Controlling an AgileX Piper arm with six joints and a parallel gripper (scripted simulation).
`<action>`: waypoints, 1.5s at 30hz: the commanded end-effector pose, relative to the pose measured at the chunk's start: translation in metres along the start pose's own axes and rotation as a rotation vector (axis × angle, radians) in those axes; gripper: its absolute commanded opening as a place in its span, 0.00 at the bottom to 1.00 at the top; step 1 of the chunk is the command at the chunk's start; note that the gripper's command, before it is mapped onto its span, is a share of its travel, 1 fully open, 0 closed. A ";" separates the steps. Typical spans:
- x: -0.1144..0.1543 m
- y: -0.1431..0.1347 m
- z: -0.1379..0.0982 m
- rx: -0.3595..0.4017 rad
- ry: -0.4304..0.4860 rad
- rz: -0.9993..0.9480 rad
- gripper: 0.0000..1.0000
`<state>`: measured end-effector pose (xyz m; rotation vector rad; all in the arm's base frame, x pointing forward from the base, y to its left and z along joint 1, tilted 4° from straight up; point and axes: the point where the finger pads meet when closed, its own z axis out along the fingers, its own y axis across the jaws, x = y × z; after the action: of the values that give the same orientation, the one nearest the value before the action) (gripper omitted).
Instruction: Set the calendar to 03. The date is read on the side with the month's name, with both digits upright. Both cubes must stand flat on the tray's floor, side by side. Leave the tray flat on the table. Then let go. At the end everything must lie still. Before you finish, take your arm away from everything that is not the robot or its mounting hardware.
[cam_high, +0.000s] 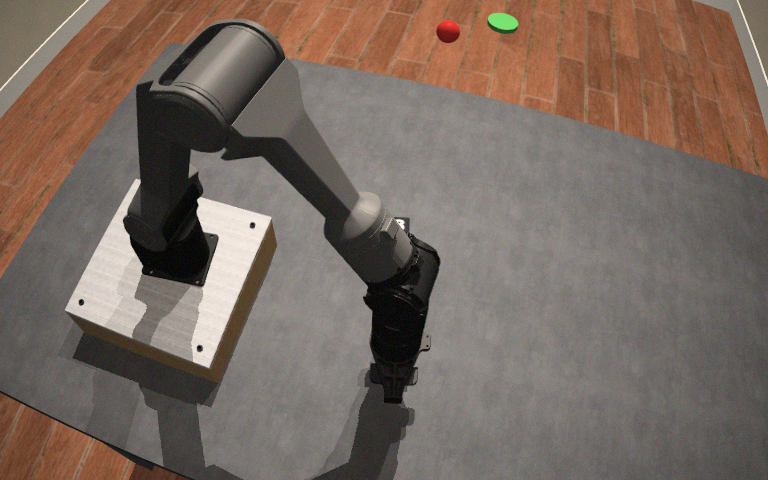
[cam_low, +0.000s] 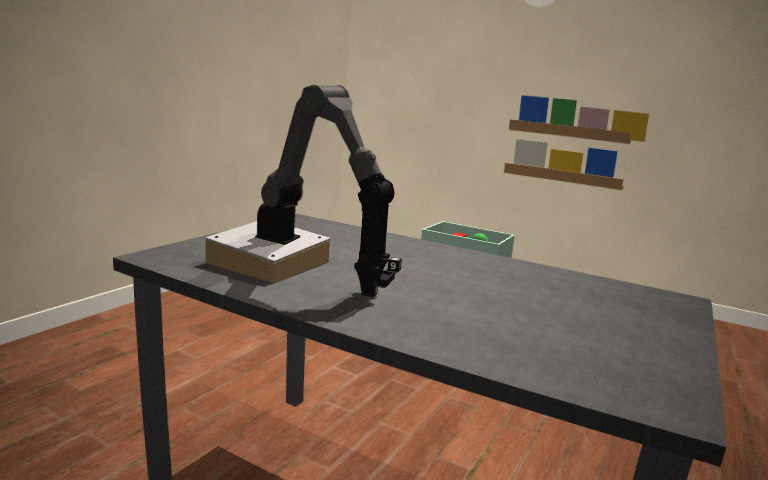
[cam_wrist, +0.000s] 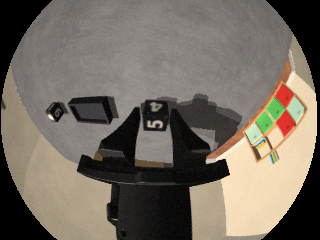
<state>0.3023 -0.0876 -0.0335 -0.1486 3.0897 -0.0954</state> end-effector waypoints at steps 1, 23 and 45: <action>0.001 0.000 0.001 0.000 0.001 0.000 0.60; 0.001 0.000 0.001 0.000 0.001 0.000 0.60; 0.001 0.000 0.001 0.000 0.001 0.000 0.34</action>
<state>0.3023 -0.0876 -0.0335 -0.1486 3.0895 -0.0955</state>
